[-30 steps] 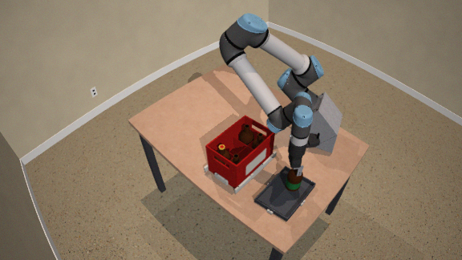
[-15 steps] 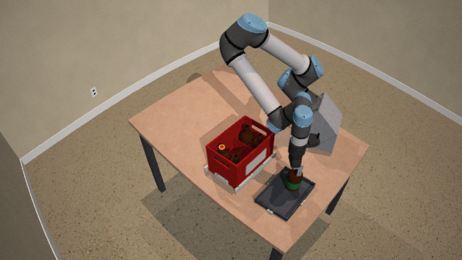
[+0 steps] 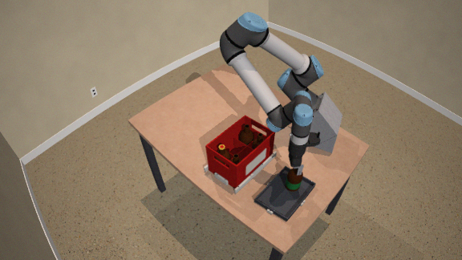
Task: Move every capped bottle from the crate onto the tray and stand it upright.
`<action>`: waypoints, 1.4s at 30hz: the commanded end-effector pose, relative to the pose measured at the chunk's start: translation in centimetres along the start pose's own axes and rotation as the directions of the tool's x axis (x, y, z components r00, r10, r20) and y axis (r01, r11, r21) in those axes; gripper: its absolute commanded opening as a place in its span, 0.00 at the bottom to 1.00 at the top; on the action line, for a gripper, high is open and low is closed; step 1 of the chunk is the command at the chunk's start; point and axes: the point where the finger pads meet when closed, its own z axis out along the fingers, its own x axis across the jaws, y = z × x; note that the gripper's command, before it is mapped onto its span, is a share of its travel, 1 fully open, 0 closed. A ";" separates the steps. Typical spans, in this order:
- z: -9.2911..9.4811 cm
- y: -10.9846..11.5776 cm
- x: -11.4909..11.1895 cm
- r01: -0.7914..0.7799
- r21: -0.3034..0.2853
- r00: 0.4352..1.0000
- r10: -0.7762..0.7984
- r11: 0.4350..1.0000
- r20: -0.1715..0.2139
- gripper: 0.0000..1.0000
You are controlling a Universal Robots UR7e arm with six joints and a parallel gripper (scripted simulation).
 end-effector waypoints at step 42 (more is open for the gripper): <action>-6.0 4.3 -0.2 0.000 0.000 1.000 0.000 1.000 -0.001 1.00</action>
